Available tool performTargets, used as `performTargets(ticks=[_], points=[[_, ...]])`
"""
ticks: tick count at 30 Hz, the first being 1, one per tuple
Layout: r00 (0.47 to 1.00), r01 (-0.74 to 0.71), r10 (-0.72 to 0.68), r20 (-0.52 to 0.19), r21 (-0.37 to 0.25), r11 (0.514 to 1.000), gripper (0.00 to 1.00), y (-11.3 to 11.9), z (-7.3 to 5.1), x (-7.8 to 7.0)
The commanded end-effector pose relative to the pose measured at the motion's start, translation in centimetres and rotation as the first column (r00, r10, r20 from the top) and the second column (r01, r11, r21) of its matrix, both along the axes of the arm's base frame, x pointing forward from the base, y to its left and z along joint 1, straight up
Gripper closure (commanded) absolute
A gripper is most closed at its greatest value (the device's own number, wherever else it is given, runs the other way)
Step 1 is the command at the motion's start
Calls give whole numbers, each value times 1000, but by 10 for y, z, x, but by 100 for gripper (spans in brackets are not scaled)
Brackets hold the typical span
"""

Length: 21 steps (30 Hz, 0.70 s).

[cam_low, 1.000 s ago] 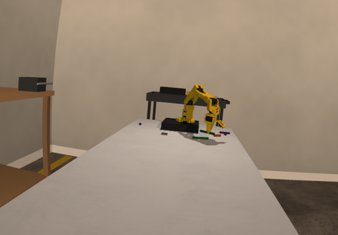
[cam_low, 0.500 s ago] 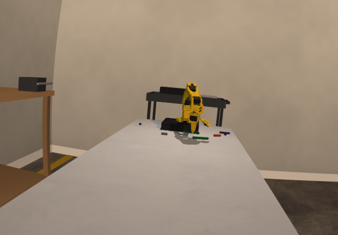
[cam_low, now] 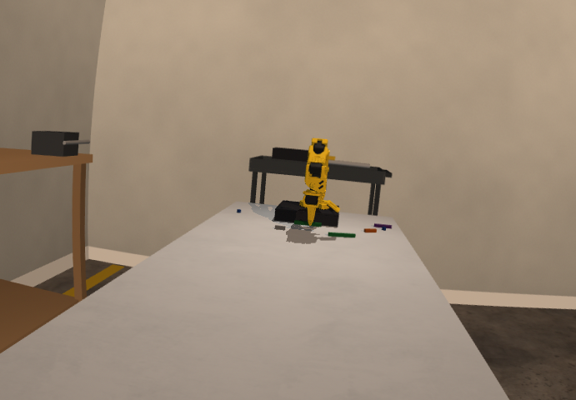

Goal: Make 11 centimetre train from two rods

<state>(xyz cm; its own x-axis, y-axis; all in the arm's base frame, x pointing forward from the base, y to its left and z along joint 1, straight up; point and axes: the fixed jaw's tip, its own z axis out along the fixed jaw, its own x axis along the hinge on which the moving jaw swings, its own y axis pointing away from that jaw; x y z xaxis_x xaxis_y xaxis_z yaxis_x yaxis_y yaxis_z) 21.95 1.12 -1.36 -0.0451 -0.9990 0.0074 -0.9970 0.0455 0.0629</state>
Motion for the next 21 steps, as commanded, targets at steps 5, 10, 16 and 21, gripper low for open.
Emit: performTargets(ticks=[5, 10, 16, 21], points=[[999, -35, 34, 25, 6, 999, 100, -15, 3, 0], [999, -42, 42, 25, 7, 999, 100, -18, 3, -1], [999, -43, 43, 25, 7, 999, 100, -19, 2, -1], [996, -48, 47, 72, 4, 999, 100, -22, 12, 5]])
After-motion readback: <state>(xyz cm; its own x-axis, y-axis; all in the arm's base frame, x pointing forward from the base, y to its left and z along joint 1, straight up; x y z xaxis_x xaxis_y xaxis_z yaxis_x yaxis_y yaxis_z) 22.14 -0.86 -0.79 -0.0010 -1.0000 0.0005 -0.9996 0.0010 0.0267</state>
